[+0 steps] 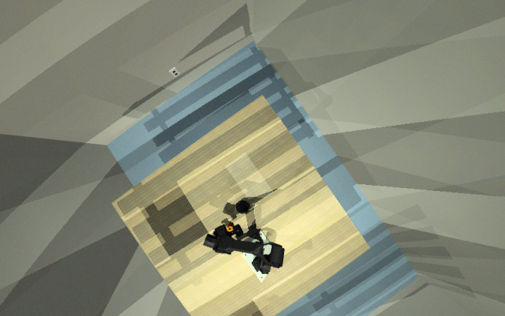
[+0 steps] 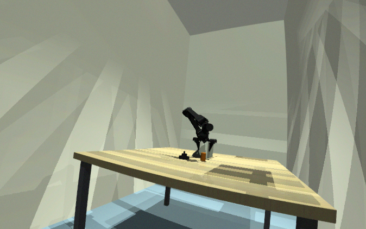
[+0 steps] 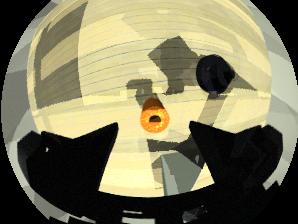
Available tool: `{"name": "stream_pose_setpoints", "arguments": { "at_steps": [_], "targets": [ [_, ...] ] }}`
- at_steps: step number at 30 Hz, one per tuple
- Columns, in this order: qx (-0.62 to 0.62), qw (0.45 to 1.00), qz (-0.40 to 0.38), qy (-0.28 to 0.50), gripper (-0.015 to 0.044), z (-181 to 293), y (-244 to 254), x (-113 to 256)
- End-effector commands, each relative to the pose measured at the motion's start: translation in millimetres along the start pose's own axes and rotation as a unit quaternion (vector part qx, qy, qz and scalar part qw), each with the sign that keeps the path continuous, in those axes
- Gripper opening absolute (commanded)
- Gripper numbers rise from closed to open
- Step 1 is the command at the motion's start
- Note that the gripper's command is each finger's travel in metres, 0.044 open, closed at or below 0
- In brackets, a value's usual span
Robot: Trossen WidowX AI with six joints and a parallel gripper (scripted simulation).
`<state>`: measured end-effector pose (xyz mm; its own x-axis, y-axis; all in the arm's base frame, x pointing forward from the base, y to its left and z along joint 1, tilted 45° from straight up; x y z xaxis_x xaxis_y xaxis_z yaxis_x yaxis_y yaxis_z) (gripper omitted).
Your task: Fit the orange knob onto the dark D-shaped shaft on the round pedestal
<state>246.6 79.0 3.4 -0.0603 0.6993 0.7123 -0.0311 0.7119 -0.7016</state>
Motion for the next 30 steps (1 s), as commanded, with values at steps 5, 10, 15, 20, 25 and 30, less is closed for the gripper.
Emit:
{"name": "stream_pose_setpoints", "arguments": {
  "at_steps": [5,10,15,20,25,30],
  "targets": [
    [0.002,1.000,0.002,0.000,0.0440,-0.5,0.0,-13.6],
    [0.002,1.000,0.002,0.000,0.0440,-0.9,0.1,-21.9],
    [0.002,1.000,0.002,0.000,0.0440,-1.1,0.1,-30.1],
    [0.002,1.000,0.002,0.000,0.0440,-1.0,-0.1,-38.2],
    [0.002,1.000,0.003,0.000,0.0440,-0.7,-0.4,-46.3],
    [0.002,1.000,0.003,0.000,0.0440,-0.1,-0.8,-54.2]
  ]
}}
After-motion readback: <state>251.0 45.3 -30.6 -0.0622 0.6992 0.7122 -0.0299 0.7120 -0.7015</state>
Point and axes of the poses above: the point midway between the two fingers, 35 mm back from their tips, its own x axis back along the fingers, its own y axis across the jaws, z = x × y, the point moved 6 cm from there along x, back along the fingers, and after that the axes turned 6 degrees about x, right-handed, at the moved point
